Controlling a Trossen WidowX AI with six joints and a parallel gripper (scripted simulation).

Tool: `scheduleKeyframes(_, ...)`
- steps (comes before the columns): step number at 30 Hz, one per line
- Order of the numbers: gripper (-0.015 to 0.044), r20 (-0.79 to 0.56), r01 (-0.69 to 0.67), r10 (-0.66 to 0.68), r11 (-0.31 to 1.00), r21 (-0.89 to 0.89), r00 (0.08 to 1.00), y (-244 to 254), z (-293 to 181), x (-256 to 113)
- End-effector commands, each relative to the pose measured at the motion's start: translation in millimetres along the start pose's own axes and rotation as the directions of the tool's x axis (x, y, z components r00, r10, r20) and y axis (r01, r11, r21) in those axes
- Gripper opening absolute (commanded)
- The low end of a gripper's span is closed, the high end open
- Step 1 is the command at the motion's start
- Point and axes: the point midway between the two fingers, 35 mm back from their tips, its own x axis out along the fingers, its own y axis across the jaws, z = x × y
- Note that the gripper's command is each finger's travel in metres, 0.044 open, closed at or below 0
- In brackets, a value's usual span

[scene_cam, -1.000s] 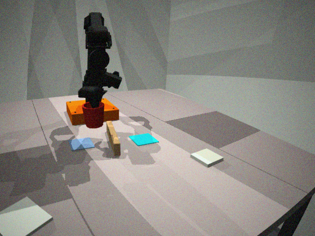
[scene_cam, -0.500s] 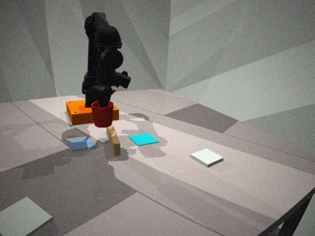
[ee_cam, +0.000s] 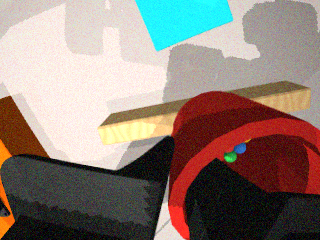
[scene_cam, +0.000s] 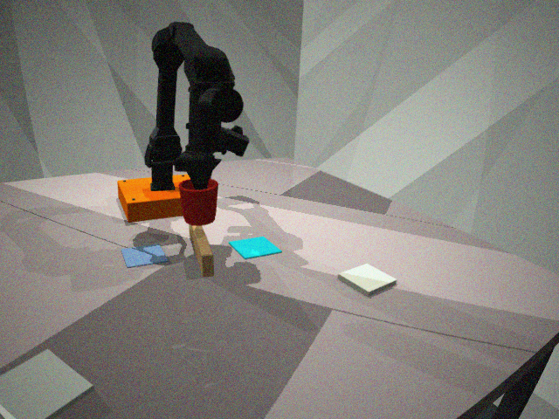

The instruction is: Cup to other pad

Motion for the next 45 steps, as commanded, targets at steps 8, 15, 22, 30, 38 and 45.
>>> scheduleKeyframes(8,0.0000,0.002,0.001,-0.001,1.000,0.001,1.000,8,21,-1)
scheduleKeyframes(15,0.0000,0.004,0.000,0.000,1.000,0.001,1.000,15,36,-1)
scheduleKeyframes(22,0.0000,0.005,0.000,0.000,1.000,0.001,1.000,21,50,-2)
scheduleKeyframes(30,0.0000,0.006,-0.001,0.001,1.000,0.001,1.000,29,68,-3)
scheduleKeyframes(38,0.0000,0.008,-0.002,0.002,1.000,0.001,1.000,37,86,-4)
scheduleKeyframes(45,0.0000,0.009,-0.003,0.003,1.000,0.001,1.000,44,102,-4)
